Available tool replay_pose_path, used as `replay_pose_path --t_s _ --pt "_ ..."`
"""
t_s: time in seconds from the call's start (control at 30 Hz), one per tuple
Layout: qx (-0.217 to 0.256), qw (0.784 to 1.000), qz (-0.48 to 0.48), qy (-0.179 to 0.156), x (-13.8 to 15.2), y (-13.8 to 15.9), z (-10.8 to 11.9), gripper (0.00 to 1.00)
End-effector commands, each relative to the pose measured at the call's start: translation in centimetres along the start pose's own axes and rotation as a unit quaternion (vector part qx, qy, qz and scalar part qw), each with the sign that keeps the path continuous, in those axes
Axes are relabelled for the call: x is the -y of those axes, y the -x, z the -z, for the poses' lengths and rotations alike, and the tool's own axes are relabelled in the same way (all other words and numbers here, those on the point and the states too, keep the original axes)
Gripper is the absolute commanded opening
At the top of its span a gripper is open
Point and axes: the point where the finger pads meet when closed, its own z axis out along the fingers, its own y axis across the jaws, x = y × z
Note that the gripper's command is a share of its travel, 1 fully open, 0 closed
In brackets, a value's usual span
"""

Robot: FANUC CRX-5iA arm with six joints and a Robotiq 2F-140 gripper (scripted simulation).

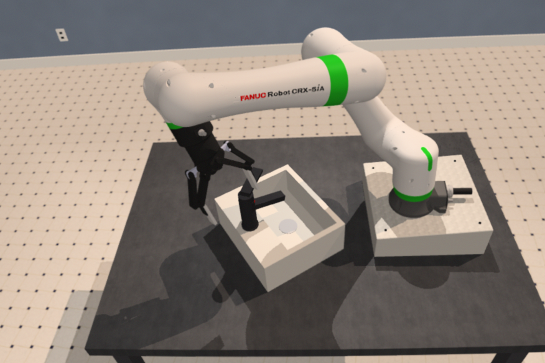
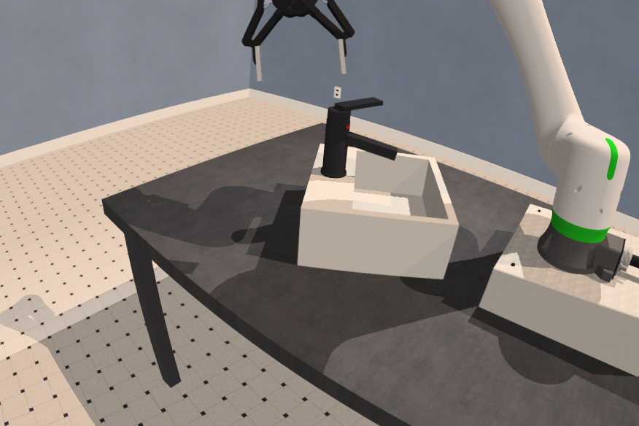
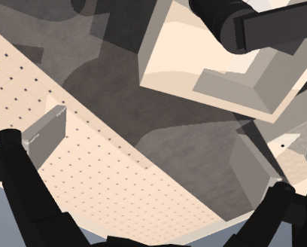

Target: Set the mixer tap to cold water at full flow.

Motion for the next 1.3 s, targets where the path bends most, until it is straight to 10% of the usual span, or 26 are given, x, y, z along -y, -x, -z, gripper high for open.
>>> replay_pose_path --t_s 0.0,0.57,0.77,1.27 --pt "0.0 1.0 0.0 0.0 0.0 0.0 0.0 1.0" --pt "0.0 1.0 -0.001 0.0 0.0 0.0 0.0 1.0" --pt "-0.031 0.99 -0.134 -0.026 -3.3 -2.4 1.4 1.0" --pt "-0.088 0.885 -0.442 -0.114 -12.9 -8.2 3.6 1.0"
